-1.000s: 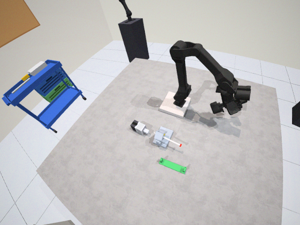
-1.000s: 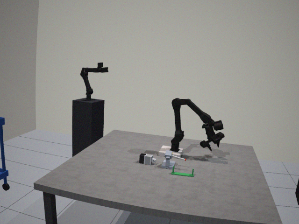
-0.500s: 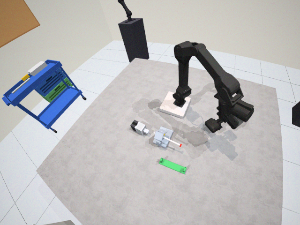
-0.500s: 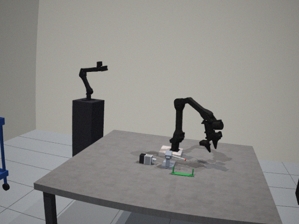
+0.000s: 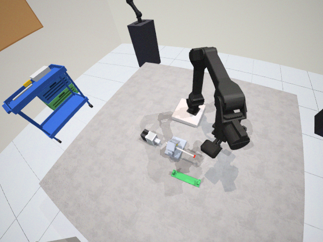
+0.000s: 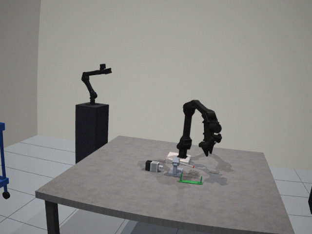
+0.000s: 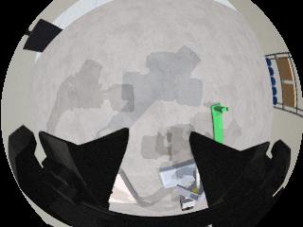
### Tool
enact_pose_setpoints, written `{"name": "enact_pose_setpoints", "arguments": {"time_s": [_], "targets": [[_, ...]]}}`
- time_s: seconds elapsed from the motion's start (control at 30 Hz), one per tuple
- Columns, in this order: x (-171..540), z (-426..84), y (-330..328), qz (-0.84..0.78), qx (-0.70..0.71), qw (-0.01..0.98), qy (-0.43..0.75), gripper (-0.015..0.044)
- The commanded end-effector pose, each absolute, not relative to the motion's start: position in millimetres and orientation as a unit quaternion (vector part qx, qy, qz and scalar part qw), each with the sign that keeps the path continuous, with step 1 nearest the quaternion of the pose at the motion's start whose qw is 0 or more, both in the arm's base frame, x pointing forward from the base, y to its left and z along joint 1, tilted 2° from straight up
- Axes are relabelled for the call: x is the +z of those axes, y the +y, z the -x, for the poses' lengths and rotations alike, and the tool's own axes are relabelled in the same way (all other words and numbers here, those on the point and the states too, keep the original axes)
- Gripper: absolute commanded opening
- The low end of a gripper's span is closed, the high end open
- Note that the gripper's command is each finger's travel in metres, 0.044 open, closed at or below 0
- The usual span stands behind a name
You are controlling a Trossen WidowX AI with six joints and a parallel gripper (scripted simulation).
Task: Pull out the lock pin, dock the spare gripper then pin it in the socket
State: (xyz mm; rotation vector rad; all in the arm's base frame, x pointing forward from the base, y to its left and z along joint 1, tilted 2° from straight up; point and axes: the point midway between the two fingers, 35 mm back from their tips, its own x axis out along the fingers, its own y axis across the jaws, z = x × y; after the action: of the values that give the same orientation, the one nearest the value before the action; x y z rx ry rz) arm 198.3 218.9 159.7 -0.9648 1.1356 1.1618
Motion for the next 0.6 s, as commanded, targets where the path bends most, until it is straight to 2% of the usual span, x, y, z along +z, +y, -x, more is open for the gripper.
{"name": "enact_pose_setpoints", "arguments": {"time_s": [0.0, 0.17, 0.57], "targets": [[181, -241, 164, 0.494, 0.518, 0.528, 0.458, 0.0300], [194, -259, 126, 0.533, 0.536, 0.483, 0.442, 0.0300], [189, -261, 125, 0.534, 0.537, 0.482, 0.442, 0.0300]]}}
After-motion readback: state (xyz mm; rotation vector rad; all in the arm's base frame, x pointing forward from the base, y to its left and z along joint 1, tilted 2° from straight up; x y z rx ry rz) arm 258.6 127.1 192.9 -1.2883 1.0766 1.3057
